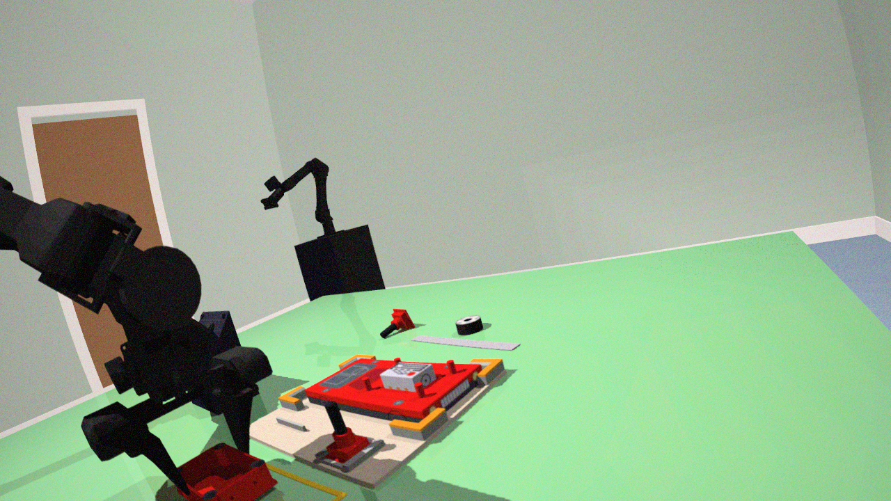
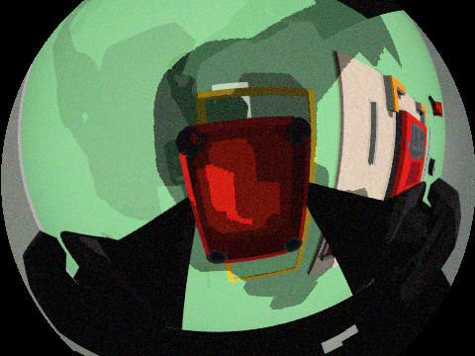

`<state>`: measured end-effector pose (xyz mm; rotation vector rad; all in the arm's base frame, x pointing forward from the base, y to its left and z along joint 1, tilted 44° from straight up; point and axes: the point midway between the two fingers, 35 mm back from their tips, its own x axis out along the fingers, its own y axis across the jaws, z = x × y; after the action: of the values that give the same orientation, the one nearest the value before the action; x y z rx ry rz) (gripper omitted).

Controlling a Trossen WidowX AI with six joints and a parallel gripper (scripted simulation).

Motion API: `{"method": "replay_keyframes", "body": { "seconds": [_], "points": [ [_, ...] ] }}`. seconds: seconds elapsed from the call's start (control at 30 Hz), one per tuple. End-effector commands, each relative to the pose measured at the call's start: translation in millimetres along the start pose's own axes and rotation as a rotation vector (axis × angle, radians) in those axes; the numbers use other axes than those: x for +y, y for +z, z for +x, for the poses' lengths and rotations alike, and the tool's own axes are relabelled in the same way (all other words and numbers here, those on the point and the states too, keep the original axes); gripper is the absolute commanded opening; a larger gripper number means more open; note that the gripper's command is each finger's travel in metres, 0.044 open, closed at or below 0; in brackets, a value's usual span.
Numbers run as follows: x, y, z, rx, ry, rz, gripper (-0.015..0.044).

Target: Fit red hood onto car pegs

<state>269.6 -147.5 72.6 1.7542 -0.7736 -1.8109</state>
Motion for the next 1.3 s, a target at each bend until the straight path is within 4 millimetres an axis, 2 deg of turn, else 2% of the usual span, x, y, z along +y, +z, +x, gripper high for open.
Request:
{"method": "replay_keyframes", "body": {
  "seconds": [0.0,0.1,0.67,0.8,0.87,1.0,1.1,1.13,1.27],
  "points": [
    [-0.2,0.4,2.6,0.001,0.003,0.0,0.0],
    [-0.2,0.4,2.6,0.001,0.003,0.0,0.0],
    [-0.2,-0.3,1.3,0.003,0.001,0.003,0.044],
    [-0.3,-1.3,-6.5,0.009,-0.004,-0.002,0.044],
    [-0.4,-2.6,-24.7,0.025,-0.014,-0.015,0.044],
    [0.7,1.3,-75.2,0.063,-0.041,-0.05,0.044],
    [0.9,1.9,-78.3,0.066,-0.042,-0.052,0.044],
    [0.2,-2.1,-68.8,0.071,-0.032,-0.046,0.044],
    [0.2,-2.1,-68.8,0.071,-0.032,-0.046,0.044]
  ]
}}
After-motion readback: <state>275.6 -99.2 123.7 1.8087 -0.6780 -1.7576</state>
